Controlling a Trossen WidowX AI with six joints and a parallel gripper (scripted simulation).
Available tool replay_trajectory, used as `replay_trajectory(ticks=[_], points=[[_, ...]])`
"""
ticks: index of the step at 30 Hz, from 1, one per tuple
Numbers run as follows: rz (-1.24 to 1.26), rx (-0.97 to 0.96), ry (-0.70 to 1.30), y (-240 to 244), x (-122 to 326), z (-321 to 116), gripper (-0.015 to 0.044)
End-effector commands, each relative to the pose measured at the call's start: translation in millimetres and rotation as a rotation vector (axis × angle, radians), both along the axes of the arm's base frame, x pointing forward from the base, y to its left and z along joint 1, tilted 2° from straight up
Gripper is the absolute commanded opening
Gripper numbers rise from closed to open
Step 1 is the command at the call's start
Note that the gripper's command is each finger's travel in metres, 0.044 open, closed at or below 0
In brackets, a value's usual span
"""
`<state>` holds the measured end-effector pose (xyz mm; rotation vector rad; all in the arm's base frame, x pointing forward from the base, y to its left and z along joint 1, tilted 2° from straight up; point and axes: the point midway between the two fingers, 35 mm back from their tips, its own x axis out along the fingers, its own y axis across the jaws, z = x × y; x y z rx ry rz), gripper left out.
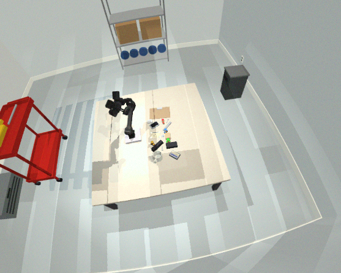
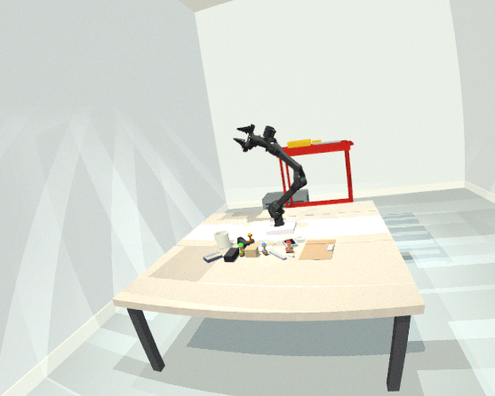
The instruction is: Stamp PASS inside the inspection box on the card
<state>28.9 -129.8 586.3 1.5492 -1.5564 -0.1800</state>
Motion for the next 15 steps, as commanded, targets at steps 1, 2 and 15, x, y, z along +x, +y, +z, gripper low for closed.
replay_trajectory(ticks=[1, 2, 15], points=[[0.000, 0.000, 0.003, -1, 0, -1, 0.0374], [-0.001, 0.002, 0.013, -3, 0, -2, 0.0348], [0.043, 0.200, 0.371, -115, 19, -57, 0.0229]])
